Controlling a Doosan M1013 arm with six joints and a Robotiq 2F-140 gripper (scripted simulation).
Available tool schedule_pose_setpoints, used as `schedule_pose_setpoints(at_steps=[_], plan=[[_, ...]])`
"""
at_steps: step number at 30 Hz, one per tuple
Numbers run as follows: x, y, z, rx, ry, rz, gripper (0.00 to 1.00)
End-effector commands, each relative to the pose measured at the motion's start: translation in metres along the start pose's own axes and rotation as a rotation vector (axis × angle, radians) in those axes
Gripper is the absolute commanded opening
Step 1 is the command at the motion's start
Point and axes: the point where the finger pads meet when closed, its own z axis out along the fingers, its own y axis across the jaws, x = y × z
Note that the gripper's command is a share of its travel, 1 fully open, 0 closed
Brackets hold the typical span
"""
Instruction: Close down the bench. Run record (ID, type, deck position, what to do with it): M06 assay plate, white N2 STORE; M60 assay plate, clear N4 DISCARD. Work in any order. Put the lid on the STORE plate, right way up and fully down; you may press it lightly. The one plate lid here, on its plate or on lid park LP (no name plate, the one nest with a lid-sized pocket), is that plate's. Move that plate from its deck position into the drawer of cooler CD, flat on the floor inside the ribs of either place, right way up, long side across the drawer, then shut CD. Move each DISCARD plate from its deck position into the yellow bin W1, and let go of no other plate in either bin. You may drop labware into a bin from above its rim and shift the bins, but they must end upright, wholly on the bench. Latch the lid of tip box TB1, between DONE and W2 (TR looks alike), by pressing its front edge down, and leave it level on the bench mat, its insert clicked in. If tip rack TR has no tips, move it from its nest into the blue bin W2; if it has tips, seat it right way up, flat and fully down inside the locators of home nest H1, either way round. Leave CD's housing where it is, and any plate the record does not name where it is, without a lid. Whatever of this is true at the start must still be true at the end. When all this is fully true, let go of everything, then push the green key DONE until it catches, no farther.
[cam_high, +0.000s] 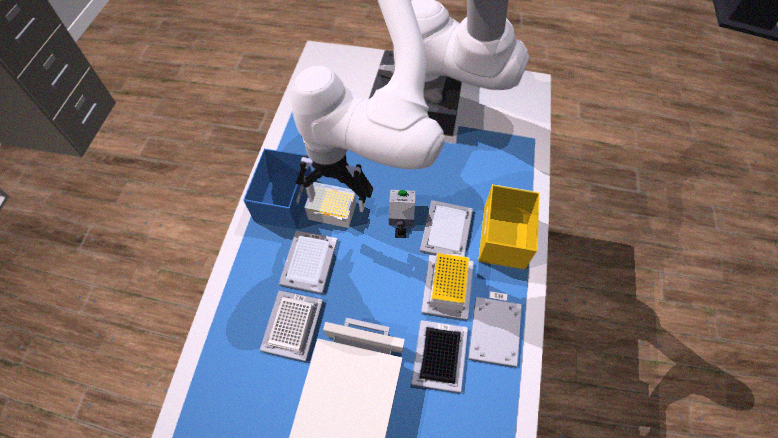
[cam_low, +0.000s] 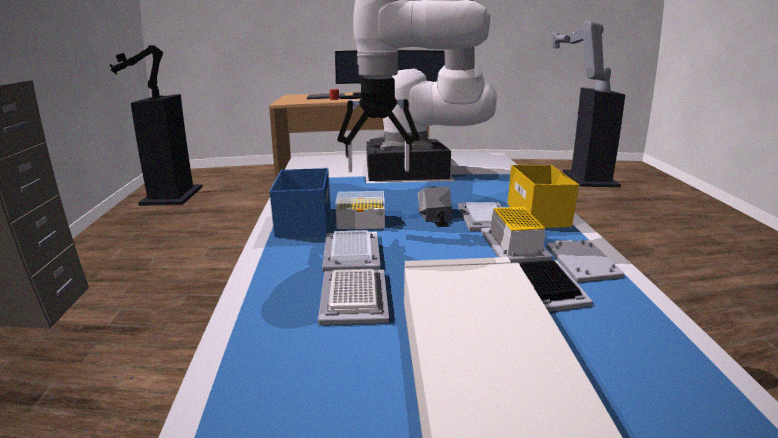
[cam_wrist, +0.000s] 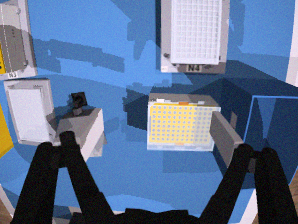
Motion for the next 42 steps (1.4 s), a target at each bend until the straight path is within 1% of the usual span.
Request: schedule_pose_setpoints(at_steps=[1,11,13,28,30,42], plan=[[0.012,-0.006,0.002,0.0,0.0,0.0,0.87],[0.048,-0.025,0.006,0.0,0.0,0.0,0.87],[0.048,-0.025,0.006,0.0,0.0,0.0,0.87],[0.1,-0.052,0.013,0.0,0.0,0.0,0.87],[0.1,-0.052,0.013,0.0,0.0,0.0,0.87],[0.143,-0.075,0.018,0.0,0.0,0.0,0.87]])
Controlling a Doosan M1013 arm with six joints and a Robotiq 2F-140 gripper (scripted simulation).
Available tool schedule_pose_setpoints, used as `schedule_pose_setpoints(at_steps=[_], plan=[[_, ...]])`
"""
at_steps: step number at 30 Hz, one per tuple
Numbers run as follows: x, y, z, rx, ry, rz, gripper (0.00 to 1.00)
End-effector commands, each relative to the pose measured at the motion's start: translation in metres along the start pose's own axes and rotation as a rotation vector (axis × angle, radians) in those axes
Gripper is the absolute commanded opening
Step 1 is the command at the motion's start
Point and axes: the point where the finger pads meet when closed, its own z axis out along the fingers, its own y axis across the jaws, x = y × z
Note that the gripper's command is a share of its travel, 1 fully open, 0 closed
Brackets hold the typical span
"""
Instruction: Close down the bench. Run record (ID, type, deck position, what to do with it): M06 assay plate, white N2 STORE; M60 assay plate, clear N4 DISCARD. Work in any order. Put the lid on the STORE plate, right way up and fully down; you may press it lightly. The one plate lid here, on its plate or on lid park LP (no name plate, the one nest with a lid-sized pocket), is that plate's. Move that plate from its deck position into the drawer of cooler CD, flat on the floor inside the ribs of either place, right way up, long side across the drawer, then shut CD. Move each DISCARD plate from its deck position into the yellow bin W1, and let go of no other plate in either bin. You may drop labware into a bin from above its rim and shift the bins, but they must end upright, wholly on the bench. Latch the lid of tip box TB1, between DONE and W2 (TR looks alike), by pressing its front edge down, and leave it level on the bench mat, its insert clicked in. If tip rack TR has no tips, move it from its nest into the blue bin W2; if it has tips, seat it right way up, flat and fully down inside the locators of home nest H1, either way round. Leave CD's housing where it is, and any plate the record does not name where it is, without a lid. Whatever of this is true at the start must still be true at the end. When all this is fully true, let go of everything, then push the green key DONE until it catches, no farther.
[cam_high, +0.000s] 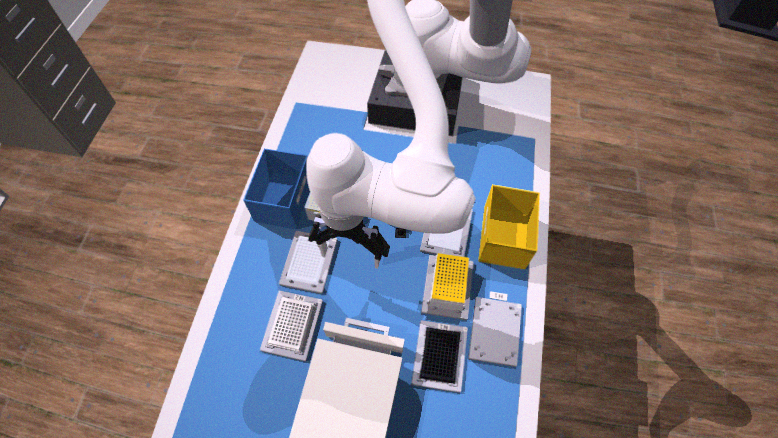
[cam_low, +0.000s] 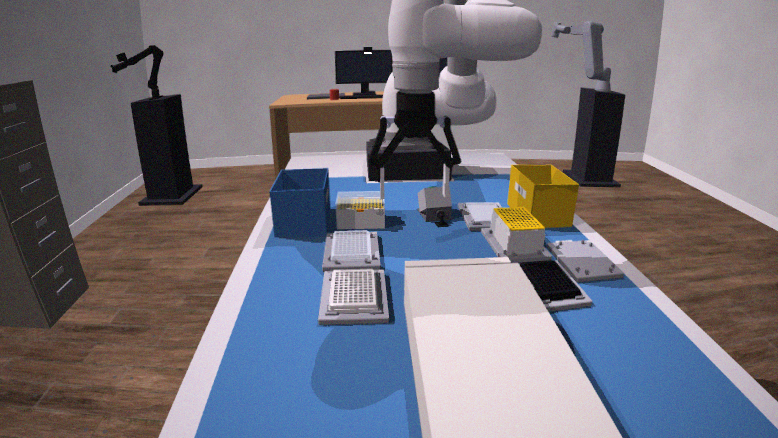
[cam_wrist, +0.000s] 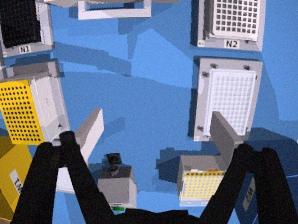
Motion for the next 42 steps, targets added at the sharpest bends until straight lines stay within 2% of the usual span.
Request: schedule_pose_setpoints(at_steps=[1,5,20,22,37,42], plan=[[0.013,-0.007,0.002,0.0,0.0,0.0,0.87],[0.02,-0.011,0.003,0.0,0.0,0.0,0.87],[0.073,-0.038,0.009,0.0,0.0,0.0,0.87],[0.073,-0.038,0.009,0.0,0.0,0.0,0.87],[0.126,-0.066,0.016,0.0,0.0,0.0,0.87],[0.127,-0.066,0.016,0.0,0.0,0.0,0.87]])
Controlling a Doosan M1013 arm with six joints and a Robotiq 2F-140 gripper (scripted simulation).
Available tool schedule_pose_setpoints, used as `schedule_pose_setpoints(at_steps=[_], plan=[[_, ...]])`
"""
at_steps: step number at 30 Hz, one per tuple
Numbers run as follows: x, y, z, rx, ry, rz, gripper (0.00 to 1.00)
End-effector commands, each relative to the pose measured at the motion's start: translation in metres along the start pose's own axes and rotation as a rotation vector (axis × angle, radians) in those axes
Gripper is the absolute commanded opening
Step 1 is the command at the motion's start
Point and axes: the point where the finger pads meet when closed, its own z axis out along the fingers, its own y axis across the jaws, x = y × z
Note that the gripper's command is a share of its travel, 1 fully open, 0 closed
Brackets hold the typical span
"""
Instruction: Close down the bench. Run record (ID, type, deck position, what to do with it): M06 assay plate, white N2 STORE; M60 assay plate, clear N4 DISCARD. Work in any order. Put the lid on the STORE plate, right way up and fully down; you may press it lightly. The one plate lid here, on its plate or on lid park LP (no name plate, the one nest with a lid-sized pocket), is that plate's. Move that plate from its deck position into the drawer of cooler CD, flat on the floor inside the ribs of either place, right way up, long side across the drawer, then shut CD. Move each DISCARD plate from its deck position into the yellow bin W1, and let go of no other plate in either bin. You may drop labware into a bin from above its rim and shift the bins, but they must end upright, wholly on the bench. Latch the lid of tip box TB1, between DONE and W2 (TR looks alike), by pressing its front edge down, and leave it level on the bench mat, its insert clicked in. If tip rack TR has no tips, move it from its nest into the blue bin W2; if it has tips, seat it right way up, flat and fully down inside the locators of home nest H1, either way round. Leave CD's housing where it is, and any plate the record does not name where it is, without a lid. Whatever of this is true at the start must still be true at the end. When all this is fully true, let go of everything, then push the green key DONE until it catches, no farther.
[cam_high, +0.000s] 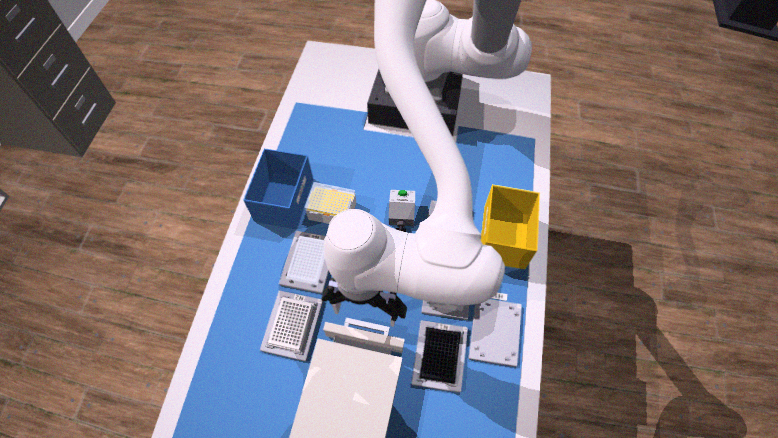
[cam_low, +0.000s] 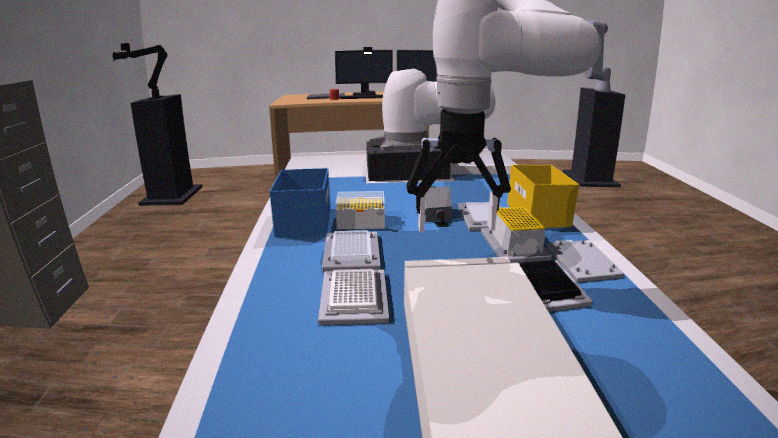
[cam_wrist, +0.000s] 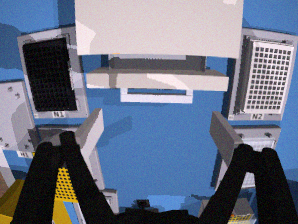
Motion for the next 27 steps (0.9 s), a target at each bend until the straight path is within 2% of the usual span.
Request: schedule_pose_setpoints(at_steps=[1,5,27], plan=[[0.001,0.0,0.0,0.0,0.0,0.0,0.87],[0.001,0.0,0.0,0.0,0.0,0.0,0.87],[0.001,0.0,0.027,0.0,0.0,0.0,0.87]])
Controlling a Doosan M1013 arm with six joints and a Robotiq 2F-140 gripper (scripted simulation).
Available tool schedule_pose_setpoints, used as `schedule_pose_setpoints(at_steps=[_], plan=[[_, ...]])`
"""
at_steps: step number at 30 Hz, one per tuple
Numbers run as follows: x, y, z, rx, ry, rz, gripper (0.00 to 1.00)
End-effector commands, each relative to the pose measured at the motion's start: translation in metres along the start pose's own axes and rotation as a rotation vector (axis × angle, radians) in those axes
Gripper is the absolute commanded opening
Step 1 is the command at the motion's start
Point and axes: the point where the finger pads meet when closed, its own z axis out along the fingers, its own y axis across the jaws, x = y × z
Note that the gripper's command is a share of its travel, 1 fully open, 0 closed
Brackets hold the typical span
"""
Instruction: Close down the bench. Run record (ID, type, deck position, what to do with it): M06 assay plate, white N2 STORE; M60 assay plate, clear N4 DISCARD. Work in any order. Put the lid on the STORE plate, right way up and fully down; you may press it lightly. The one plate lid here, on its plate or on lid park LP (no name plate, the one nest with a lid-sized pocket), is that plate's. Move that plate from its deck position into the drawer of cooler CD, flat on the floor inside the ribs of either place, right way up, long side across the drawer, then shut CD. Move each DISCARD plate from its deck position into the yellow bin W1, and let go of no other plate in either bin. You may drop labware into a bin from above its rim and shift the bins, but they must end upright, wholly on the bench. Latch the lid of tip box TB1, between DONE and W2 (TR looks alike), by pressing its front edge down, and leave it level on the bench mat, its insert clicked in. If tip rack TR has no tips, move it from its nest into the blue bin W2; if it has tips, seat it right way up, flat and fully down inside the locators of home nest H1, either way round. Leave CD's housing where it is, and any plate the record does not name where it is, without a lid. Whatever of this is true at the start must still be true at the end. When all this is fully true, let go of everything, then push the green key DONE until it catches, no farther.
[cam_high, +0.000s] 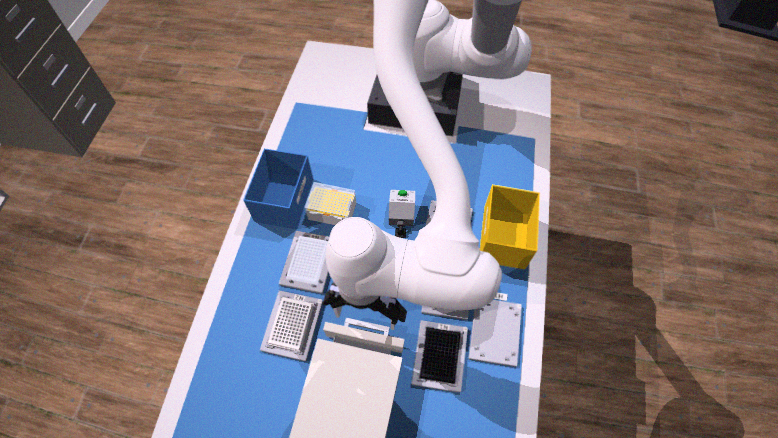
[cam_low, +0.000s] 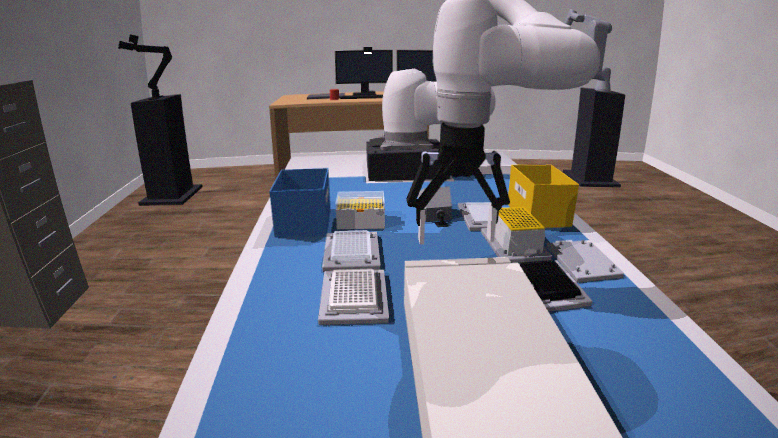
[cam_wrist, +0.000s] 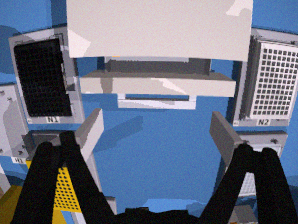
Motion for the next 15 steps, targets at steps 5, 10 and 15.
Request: schedule_pose_setpoints(at_steps=[5,10,15], plan=[[0.0,0.0,0.007,0.0,0.0,0.0,0.87],[0.0,0.0,0.014,0.0,0.0,0.0,0.87],[0.0,0.0,0.02,0.0,0.0,0.0,0.87]])
